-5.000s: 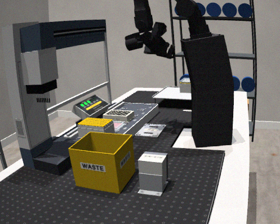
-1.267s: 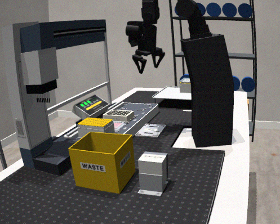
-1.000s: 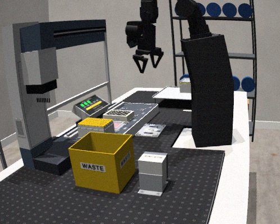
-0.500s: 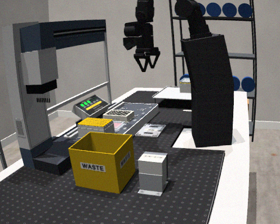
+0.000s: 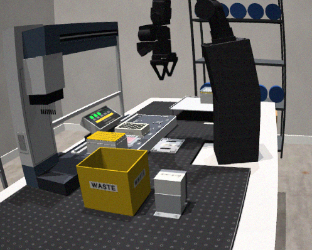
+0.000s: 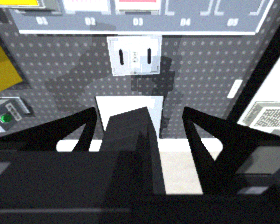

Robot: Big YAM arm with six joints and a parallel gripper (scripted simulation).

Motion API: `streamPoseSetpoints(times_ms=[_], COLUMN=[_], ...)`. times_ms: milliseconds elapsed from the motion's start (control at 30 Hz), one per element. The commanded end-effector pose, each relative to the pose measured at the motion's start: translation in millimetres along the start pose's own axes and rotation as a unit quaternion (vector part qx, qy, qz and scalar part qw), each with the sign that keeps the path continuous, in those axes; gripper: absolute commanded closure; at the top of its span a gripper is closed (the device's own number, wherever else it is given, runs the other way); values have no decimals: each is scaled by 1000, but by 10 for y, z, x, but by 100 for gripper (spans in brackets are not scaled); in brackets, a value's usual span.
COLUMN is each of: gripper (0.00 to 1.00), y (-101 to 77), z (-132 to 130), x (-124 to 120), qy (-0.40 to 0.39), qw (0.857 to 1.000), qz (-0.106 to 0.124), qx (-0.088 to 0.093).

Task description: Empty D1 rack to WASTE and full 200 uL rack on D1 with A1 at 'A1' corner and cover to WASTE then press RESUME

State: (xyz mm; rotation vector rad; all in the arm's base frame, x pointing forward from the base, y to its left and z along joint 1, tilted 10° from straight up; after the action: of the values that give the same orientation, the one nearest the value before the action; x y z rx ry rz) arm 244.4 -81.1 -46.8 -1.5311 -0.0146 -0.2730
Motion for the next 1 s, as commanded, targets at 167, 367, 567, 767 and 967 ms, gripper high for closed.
streamPoseSetpoints(times_ms=[167,367,567,767,967], gripper=[0,0,0,0,0], y=[43,43,43,43,33], z=[3,3,3,3,-186], x=[-48,-48,-48,-48,11], qy=[-7,-6,-6,-6,28], qw=[1000,1000,1000,1000,1000], qz=[13,13,13,13,6], qx=[4,4,4,4,3])
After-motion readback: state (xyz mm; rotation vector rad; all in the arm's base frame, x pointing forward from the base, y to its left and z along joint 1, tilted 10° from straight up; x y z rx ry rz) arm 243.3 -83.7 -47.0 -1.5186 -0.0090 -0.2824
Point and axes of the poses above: the point where the finger pads meet when closed, its own y axis out along the fingers, its own z axis across the jaws, x = y × z, the point moved 5 cm from there along -y, back along the fingers, and after that the axes turned 2 degrees about -y, right-handed, at the moved point
